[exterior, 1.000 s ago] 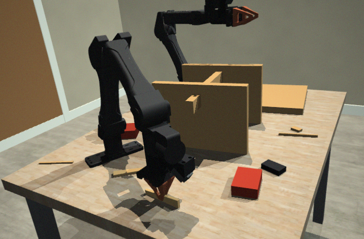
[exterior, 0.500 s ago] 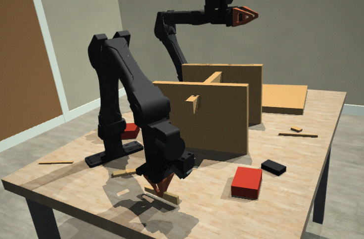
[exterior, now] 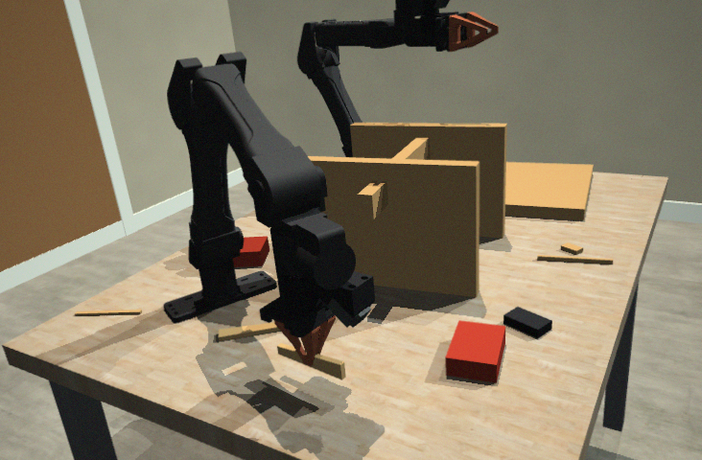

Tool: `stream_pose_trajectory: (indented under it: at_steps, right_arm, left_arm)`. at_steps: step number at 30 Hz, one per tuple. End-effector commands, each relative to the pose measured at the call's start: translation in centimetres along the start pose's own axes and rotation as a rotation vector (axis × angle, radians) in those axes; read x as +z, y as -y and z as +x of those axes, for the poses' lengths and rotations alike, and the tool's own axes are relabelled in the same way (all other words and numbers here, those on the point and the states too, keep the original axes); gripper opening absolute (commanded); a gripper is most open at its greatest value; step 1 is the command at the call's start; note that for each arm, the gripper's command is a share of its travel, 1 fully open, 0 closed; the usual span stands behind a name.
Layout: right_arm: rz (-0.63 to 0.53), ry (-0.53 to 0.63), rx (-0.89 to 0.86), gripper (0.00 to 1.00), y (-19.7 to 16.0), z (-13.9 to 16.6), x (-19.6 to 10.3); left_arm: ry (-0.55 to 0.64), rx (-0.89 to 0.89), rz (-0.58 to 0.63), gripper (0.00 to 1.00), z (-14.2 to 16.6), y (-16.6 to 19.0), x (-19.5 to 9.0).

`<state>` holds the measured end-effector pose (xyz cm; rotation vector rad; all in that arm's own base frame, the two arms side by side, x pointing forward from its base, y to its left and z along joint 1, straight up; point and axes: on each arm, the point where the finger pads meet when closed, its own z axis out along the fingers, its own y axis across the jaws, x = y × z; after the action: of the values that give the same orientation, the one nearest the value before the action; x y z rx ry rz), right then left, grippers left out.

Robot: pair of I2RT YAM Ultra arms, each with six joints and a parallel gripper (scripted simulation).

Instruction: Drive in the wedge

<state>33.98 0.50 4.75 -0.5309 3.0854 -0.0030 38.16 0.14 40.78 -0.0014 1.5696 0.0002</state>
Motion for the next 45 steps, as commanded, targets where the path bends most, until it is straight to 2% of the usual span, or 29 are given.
stream_pose_trajectory:
  at_steps: [1,17,18,23,24,27,33,35,39,45]
  right_arm:
    - [0.012,0.053,0.013,0.03,0.7,-0.7,-2.9]
    - [0.013,0.058,0.010,0.03,0.6,-0.7,-4.9]
    - [0.015,0.112,-0.021,0.03,-0.6,-2.3,-5.3]
    - [-0.010,0.255,-0.044,0.03,-2.3,-5.4,-6.5]
    - [-0.036,0.222,-0.047,0.03,-3.3,-4.3,-4.7]
    - [-0.053,0.302,-0.070,0.03,-4.7,-5.9,-5.7]
    - [-0.082,0.236,-0.094,0.03,-6.5,-6.7,-6.6]
    - [-0.092,0.321,-0.118,0.03,-7.9,-8.4,-8.1]
    - [-0.131,0.531,-0.177,0.03,-10.2,-9.5,-9.4]
    - [-0.180,0.639,-0.234,0.03,-13.1,-10.9,-11.5]
  left_arm:
    - [0.058,0.006,0.004,0.40,-2.3,0.3,-0.3]
    - [0.058,0.006,0.004,0.40,-2.3,0.3,-0.3]
    - [0.058,0.006,0.004,0.40,-2.3,0.3,-0.3]
    - [0.058,0.006,0.004,0.40,-2.3,0.3,-0.3]
    - [0.058,0.006,0.004,0.40,-2.3,0.3,-0.3]
    - [0.058,0.006,0.004,0.40,-2.3,0.3,-0.3]
    - [0.058,0.006,0.004,0.40,-2.3,0.3,-0.3]
    - [0.058,0.006,0.004,0.40,-2.3,0.3,-0.3]
    - [0.058,0.006,0.004,0.40,-2.3,0.3,-0.3]
    - [0.058,0.006,0.004,0.40,-2.3,0.3,-0.3]
